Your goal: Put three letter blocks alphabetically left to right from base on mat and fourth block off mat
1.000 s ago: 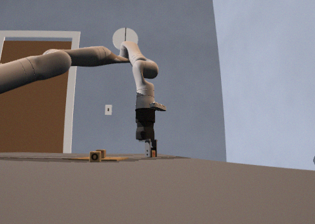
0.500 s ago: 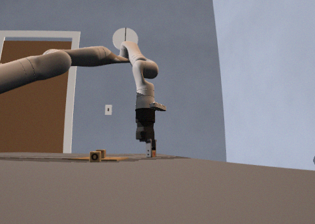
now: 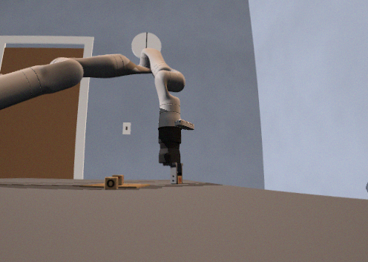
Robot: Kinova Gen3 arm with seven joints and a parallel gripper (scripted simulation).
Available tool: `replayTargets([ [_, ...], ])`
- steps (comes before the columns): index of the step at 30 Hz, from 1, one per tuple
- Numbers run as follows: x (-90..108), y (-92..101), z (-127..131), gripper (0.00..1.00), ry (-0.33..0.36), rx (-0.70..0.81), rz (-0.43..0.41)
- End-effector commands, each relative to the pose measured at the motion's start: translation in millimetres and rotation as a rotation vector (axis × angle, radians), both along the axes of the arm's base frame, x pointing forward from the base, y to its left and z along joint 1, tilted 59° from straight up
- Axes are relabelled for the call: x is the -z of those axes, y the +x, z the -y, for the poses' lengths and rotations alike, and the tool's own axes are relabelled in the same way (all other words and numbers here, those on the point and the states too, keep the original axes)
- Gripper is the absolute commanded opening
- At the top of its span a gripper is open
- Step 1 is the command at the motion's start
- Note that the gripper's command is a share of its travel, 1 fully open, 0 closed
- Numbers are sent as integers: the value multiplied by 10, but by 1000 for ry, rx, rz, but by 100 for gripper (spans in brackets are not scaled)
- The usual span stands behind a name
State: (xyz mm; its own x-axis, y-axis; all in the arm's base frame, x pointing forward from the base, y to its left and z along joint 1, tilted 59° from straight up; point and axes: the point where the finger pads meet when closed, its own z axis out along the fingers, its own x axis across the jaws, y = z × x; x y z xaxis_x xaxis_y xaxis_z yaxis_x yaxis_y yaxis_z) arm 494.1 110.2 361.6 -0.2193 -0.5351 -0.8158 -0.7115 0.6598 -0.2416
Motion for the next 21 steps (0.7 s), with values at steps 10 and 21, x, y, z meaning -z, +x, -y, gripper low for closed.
replayTargets([
  [10,-24,15,-6,49,-1,-3,8],
  [21,-34,-1,6,49,-1,-3,8],
])
